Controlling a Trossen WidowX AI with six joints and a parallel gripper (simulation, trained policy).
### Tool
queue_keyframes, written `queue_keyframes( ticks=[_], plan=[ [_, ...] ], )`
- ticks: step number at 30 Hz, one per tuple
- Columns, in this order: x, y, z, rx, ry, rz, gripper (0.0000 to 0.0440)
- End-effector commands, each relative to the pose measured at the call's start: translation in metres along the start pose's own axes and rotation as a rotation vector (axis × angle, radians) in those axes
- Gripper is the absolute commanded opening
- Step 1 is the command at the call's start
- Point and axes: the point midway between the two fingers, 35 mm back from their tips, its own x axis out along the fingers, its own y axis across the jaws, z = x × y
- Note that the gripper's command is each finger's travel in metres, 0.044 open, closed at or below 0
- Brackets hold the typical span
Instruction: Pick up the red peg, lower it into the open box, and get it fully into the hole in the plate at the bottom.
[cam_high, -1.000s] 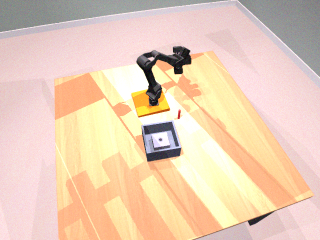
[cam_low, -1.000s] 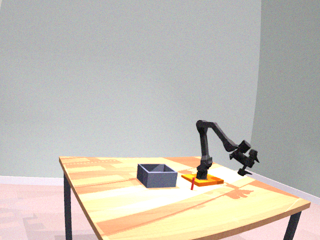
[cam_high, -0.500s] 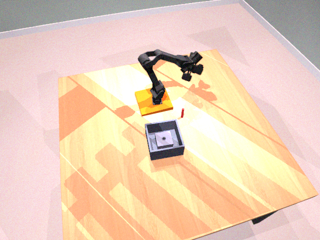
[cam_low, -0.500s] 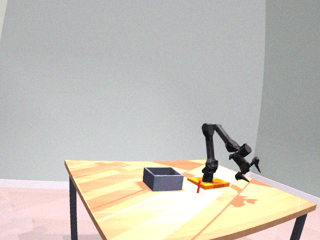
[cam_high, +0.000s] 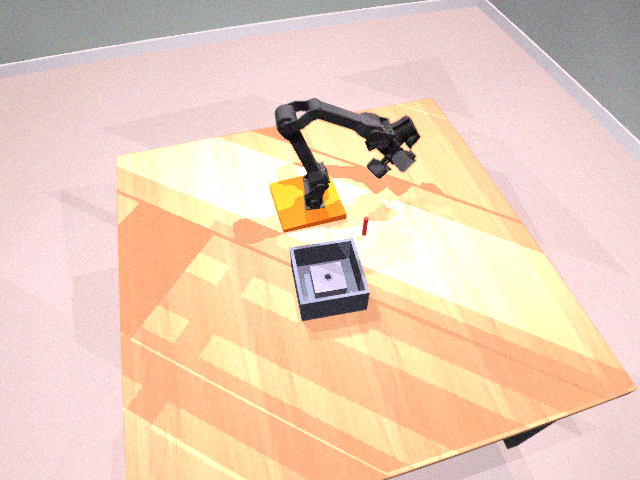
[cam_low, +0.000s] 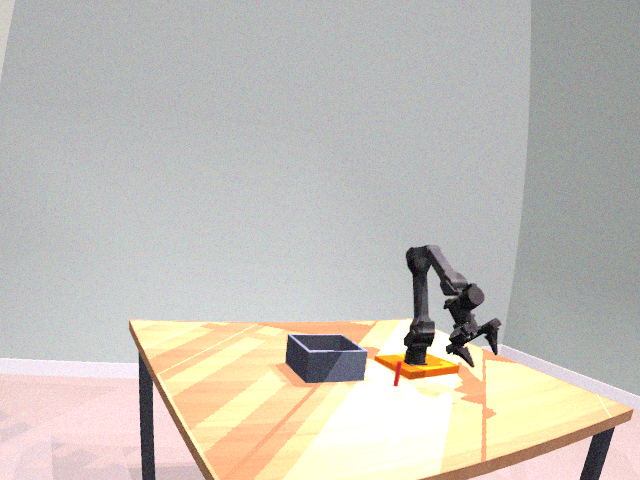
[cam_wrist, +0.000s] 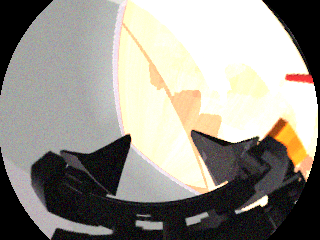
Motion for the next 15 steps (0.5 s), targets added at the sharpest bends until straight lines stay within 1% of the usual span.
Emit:
queue_keyframes(
  ticks=[1,8,15],
  plan=[
    [-0.012,-0.006,0.021,0.086,-0.069,-0.031,0.044],
    [-0.04,-0.027,0.06,0.276,-0.202,-0.104,0.044],
    [-0.071,-0.053,0.088,0.477,-0.315,-0.181,0.044]
  ],
)
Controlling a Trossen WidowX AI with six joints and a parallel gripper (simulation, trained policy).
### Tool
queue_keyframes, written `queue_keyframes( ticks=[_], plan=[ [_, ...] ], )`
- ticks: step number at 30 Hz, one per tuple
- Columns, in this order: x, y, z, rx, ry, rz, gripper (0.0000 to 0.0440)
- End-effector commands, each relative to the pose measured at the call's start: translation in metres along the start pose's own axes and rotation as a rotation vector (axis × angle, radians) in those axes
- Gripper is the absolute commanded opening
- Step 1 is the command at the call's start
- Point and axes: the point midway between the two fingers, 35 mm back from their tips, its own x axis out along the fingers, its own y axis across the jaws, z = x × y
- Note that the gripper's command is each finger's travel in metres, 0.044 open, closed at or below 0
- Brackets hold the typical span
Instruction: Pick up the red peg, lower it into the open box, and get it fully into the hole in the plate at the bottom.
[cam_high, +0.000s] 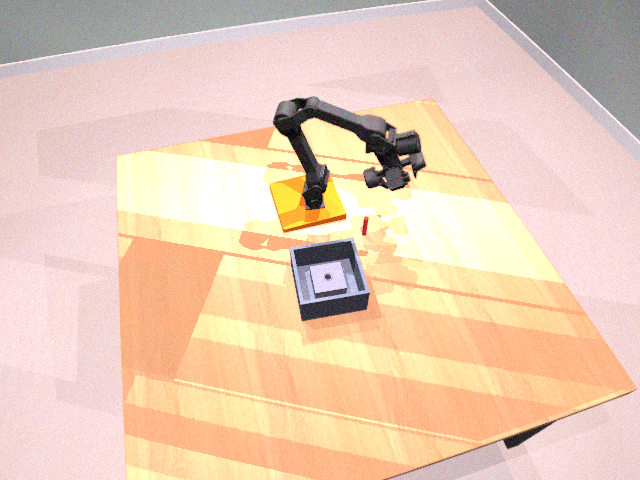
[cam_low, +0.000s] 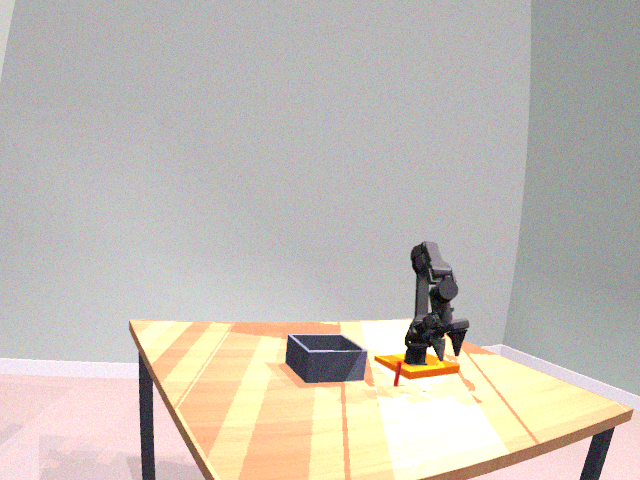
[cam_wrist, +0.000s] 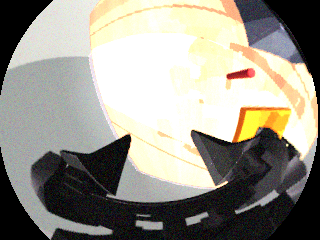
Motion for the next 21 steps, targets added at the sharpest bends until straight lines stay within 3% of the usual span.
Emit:
queue_keyframes(
  ticks=[1,11,21],
  plan=[
    [-0.009,-0.008,0.019,0.097,-0.053,-0.039,0.044],
    [-0.031,-0.046,0.063,0.394,-0.156,-0.178,0.044],
    [-0.033,-0.084,0.083,0.602,-0.2,-0.294,0.044]
  ],
)
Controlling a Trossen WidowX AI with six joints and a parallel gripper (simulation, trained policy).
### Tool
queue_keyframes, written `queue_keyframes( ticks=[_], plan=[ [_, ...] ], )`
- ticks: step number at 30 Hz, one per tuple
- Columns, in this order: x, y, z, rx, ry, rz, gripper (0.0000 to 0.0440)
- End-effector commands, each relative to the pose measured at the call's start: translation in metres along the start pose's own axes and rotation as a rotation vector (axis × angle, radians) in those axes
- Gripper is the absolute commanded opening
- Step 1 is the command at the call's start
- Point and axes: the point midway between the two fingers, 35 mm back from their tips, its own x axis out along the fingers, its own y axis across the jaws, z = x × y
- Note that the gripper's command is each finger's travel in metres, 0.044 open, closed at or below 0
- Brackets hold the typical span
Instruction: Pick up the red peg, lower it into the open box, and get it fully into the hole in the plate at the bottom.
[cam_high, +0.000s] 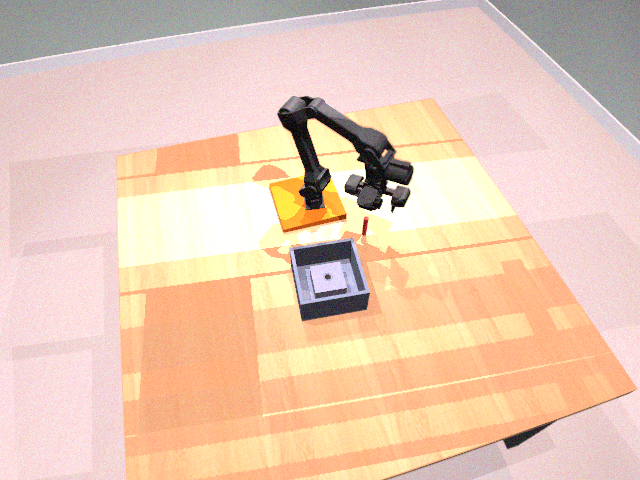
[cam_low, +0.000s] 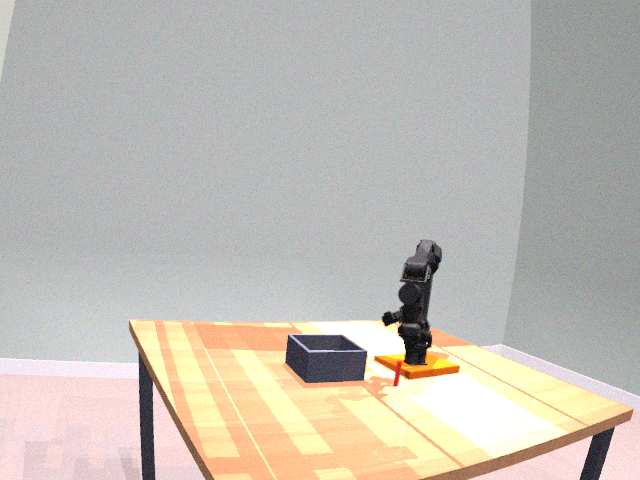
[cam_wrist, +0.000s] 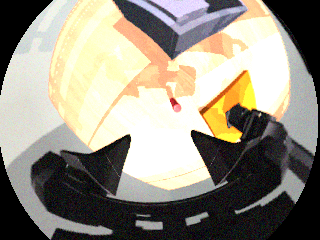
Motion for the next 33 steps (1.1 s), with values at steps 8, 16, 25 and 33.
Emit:
queue_keyframes(
  ticks=[8,16,25,33],
  plan=[
    [0.024,-0.014,0.021,0.098,-0.039,-0.068,0.044],
    [0.059,-0.018,0.031,0.109,-0.077,-0.076,0.0438],
    [0.09,-0.027,0.037,0.099,-0.094,-0.113,0.031],
    [0.099,-0.033,0.04,0.113,-0.094,-0.171,0.01]
  ],
)
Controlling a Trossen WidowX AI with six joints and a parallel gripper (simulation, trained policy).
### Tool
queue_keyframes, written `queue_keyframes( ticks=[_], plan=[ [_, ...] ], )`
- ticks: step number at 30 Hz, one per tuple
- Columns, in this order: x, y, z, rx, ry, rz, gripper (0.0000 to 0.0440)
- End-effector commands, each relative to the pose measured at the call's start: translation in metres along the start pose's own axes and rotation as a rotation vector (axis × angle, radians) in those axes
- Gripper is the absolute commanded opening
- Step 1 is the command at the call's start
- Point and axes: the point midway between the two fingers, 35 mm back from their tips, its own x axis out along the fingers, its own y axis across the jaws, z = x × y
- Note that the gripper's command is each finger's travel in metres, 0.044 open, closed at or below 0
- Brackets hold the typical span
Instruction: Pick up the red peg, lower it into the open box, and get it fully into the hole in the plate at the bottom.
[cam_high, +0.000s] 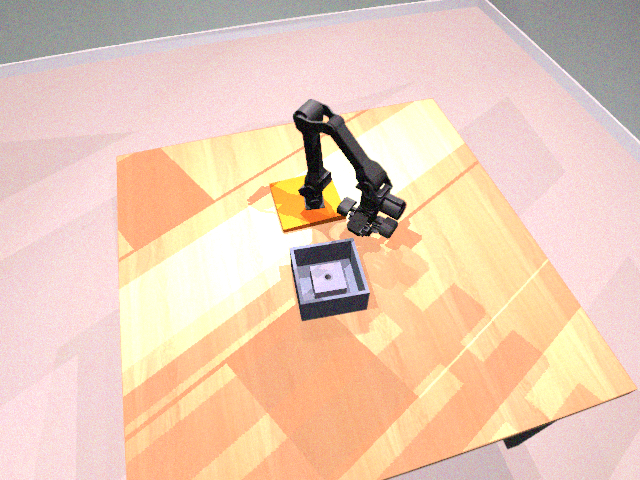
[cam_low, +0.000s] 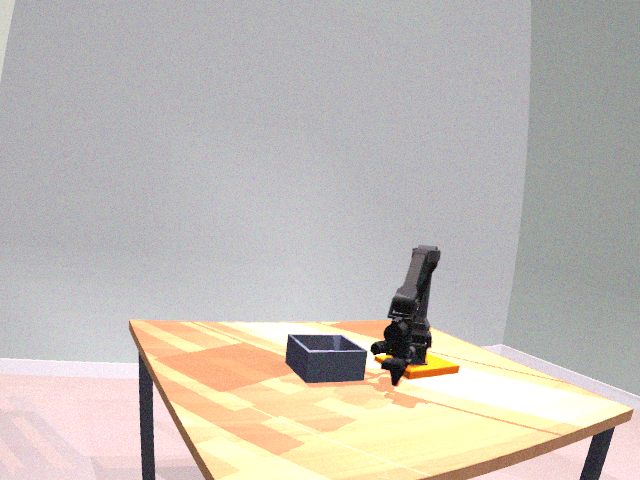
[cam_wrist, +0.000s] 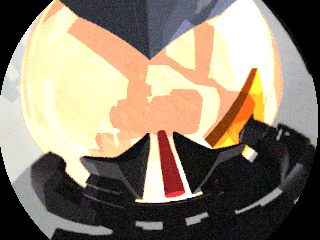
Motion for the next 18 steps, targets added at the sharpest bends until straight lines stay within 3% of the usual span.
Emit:
queue_keyframes(
  ticks=[1,5,18],
  plan=[
    [0.003,-0.001,0.002,0.002,-0.006,-0.022,0.0075],
    [0.001,-0.001,0.004,-0.002,-0.02,-0.041,0.0008],
    [-0.056,0.012,0.028,-0.009,-0.121,0.035,0.0]
  ],
)
